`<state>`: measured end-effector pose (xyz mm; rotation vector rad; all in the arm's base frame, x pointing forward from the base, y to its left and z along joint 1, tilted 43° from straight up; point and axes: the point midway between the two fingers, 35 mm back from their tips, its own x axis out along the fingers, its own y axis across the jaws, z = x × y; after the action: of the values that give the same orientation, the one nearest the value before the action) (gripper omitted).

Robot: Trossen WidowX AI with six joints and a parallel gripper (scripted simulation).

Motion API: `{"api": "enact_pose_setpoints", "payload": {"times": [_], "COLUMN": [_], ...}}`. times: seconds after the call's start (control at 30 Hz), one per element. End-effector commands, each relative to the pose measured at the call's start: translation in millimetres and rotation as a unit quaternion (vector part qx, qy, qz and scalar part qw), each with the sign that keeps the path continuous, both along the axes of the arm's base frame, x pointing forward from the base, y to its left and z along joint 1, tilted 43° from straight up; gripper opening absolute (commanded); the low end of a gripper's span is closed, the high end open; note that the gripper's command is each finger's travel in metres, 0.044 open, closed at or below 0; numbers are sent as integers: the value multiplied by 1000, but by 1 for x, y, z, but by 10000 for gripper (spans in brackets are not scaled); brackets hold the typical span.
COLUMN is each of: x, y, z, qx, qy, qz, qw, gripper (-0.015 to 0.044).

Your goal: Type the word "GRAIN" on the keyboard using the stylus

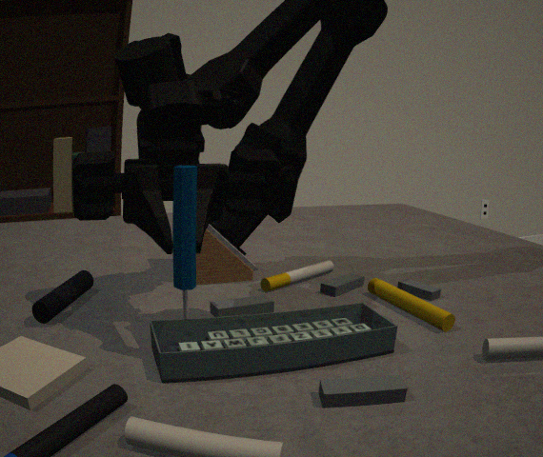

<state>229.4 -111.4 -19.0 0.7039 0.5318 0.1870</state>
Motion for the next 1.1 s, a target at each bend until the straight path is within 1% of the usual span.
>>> {"api": "enact_pose_setpoints", "payload": {"times": [0.0, 0.23, 0.33, 1.07], "x": [-2, -2, -2, -2], "y": [6, 6, 7, 12], "z": [-5, -5, -6, -11], "qx": [6, 6, 6, 6], "qy": [5, 5, 5, 5], "qz": [0, 0, 0, 0], "qw": [1000, 1000, 1000, 1000], "gripper": [0, 0, 79, 81]}}
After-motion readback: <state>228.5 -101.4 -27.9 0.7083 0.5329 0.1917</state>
